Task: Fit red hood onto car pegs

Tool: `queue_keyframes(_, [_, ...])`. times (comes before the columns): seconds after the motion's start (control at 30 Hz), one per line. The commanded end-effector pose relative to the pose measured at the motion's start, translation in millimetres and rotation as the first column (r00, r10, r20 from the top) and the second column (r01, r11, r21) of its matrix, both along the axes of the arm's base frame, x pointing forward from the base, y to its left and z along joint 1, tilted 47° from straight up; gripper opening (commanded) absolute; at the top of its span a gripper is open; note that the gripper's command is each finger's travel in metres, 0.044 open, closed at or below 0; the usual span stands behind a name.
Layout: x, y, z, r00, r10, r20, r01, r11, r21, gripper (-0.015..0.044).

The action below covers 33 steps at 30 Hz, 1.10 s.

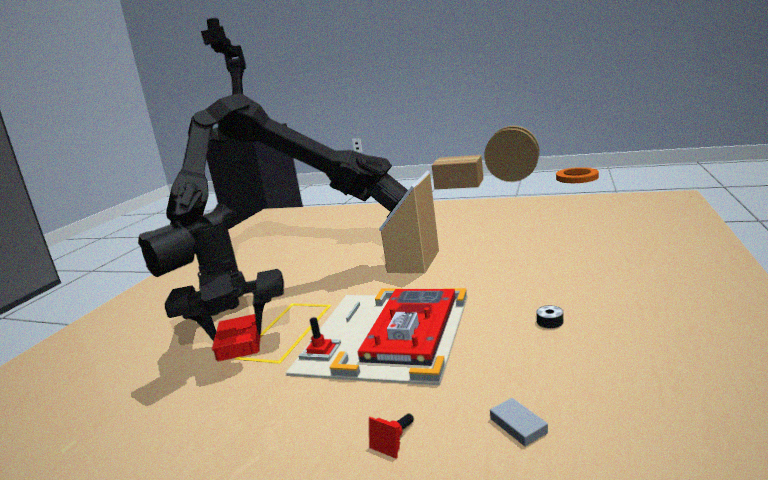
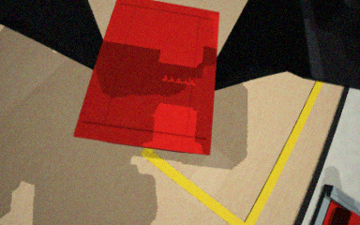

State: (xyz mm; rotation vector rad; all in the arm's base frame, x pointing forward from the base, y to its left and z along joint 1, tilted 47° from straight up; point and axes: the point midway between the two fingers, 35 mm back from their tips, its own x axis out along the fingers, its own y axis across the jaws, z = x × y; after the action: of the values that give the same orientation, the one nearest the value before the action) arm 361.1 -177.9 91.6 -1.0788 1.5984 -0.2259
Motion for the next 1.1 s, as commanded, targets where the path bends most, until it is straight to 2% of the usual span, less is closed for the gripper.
queue_keyframes(0.0, [0.1, 0.0, 0.4, 1.0, -0.001, 0.002, 0.001, 1.0, -0.001, 0.0308])
queue_keyframes(0.07, [0.1, 0.0, 0.4, 1.0, -0.001, 0.002, 0.001, 1.0, -0.001, 0.0295])
queue_keyframes(0.43, [-1.0, 13.4, 12.4, 1.0, 0.0, 0.0, 0.0, 1.0, 0.001, 0.0006])
queue_keyframes(1.07, [-4.7, 64.2, 59.4, 1.0, 0.0, -0.001, 0.0, 1.0, 0.005, 0.0])
